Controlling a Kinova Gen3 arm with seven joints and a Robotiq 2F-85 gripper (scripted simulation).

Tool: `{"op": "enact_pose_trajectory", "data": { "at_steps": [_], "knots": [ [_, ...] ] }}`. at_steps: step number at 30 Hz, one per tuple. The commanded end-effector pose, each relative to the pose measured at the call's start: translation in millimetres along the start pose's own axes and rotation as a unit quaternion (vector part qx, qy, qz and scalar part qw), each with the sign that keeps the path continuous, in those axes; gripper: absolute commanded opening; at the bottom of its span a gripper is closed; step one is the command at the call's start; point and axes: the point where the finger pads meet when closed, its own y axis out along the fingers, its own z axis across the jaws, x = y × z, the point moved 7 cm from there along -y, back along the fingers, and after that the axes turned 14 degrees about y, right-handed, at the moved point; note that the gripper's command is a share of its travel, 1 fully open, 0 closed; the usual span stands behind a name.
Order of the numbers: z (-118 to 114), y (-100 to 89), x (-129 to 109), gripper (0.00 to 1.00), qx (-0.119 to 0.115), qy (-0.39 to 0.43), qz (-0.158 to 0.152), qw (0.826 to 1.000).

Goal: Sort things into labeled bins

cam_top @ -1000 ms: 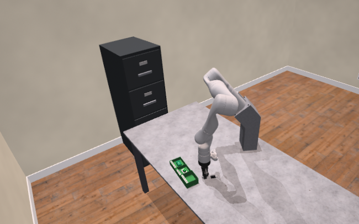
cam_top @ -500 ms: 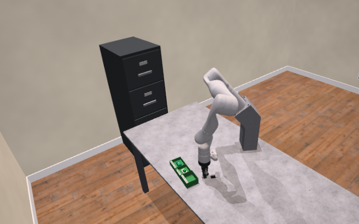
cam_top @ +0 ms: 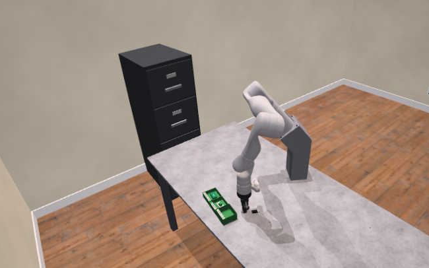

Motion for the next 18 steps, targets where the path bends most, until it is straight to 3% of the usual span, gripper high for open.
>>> {"op": "enact_pose_trajectory", "data": {
  "at_steps": [1,18],
  "knots": [
    [1.3,-8.8,0.0,0.1,0.002,0.001,0.0,1.0],
    [1.1,-58.7,0.0,0.1,0.002,0.001,0.0,1.0]
  ]
}}
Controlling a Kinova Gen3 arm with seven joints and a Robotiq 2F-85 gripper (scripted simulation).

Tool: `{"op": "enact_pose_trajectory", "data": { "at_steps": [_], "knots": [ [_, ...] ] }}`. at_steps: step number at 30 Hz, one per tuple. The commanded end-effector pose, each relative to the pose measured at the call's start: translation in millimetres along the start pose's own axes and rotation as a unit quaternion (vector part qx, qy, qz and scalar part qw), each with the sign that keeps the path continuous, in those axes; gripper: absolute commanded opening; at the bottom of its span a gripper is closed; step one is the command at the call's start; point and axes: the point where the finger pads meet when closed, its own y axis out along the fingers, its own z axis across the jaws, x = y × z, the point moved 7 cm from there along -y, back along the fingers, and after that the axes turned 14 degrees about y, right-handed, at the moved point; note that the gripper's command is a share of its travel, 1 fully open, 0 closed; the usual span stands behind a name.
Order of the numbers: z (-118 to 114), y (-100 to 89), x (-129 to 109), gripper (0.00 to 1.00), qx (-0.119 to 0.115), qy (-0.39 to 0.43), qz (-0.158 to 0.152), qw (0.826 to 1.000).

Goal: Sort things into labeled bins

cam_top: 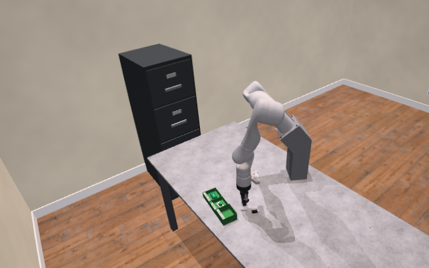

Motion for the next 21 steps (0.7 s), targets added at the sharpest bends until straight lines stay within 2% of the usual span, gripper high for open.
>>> {"op": "enact_pose_trajectory", "data": {
  "at_steps": [1,19,20,21],
  "knots": [
    [6.0,-10.7,-1.4,0.1,0.008,0.002,0.002,1.0],
    [6.0,-10.7,-1.4,0.1,0.008,0.002,0.002,1.0],
    [6.0,-10.7,-1.4,0.3,0.008,0.002,0.002,1.0],
    [6.0,-10.7,-1.4,0.3,0.008,0.002,0.002,1.0]
  ]
}}
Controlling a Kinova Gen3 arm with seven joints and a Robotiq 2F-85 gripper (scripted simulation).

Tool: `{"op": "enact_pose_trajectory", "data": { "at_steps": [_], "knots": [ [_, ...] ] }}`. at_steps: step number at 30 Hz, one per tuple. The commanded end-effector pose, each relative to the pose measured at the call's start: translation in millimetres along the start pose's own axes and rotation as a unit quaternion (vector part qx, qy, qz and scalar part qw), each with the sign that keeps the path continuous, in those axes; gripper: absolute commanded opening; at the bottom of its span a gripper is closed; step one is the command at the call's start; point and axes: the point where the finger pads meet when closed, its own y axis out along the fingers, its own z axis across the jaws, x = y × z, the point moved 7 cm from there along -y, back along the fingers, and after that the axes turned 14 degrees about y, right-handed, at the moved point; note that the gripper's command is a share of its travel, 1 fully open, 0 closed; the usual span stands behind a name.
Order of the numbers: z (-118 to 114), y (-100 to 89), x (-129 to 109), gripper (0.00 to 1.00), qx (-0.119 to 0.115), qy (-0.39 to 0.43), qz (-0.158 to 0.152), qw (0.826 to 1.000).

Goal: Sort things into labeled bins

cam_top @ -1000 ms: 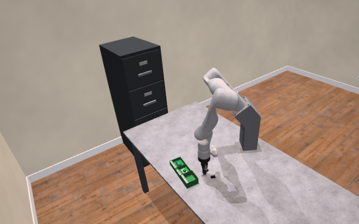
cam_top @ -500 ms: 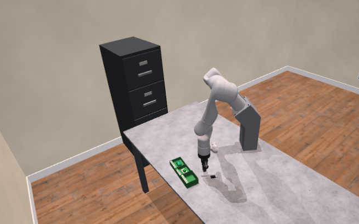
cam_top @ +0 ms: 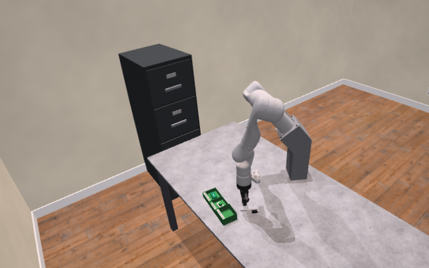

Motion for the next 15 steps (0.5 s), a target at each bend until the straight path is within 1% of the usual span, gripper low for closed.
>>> {"op": "enact_pose_trajectory", "data": {
  "at_steps": [1,13,14,15],
  "knots": [
    [0.4,-0.4,0.0,0.3,0.001,0.0,0.0,1.0],
    [0.4,-0.4,0.0,0.3,0.001,0.0,0.0,1.0],
    [-5.0,-6.6,1.1,0.27,0.001,0.025,0.0,1.0],
    [-10.4,-12.8,2.3,0.27,0.001,0.05,0.0,0.999]
  ]
}}
